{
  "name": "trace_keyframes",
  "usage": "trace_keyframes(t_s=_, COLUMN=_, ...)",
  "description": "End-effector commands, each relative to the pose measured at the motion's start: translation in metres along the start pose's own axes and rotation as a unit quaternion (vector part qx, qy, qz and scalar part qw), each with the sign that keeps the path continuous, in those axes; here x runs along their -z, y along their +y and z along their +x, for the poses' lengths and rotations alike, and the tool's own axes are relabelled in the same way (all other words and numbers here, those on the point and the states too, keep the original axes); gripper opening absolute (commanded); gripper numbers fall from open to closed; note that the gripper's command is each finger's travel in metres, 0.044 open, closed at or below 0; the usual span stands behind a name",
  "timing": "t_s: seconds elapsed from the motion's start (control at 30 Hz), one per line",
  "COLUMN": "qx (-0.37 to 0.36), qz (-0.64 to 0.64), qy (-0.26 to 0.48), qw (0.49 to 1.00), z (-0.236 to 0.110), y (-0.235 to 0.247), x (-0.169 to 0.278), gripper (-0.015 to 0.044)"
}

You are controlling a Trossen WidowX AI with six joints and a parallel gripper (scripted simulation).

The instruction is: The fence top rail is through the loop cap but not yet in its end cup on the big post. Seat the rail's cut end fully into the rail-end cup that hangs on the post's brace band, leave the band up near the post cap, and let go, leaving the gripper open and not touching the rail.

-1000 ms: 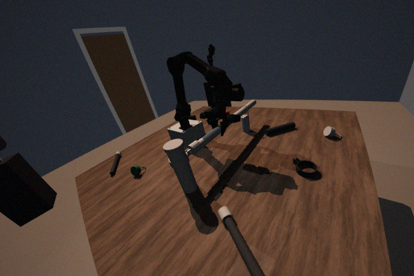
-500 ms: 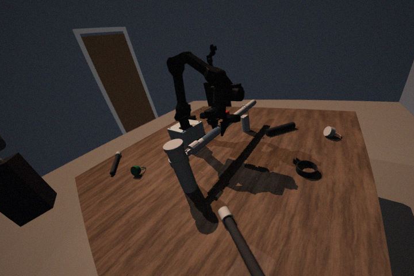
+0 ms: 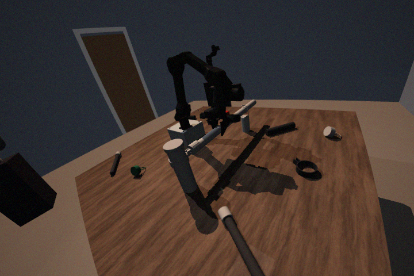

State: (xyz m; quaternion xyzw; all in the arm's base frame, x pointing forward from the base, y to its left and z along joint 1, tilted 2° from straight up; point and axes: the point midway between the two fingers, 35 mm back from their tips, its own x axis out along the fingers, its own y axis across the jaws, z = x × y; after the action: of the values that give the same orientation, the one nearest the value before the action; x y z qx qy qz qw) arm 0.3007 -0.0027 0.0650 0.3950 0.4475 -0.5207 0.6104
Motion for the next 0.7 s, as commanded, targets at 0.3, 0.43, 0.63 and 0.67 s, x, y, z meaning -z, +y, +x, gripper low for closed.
trace_keyframes(t_s=0.3, qx=0.0, qz=0.002, qy=-0.005, qw=1.0, z=-0.0014, y=-0.0007, x=-0.0044, gripper=0.0)
trace_keyframes(t_s=0.43, qx=0.0, qz=0.002, qy=-0.005, qw=1.0, z=-0.0015, y=-0.0009, x=-0.0052, gripper=0.0)
trace_keyframes(t_s=0.63, qx=0.0, qz=0.002, qy=-0.006, qw=1.0, z=-0.0016, y=-0.001, x=-0.0066, gripper=0.0)
trace_keyframes(t_s=0.67, qx=0.0, qz=0.002, qy=-0.006, qw=1.0, z=-0.0016, y=-0.0011, x=-0.0068, gripper=0.0)
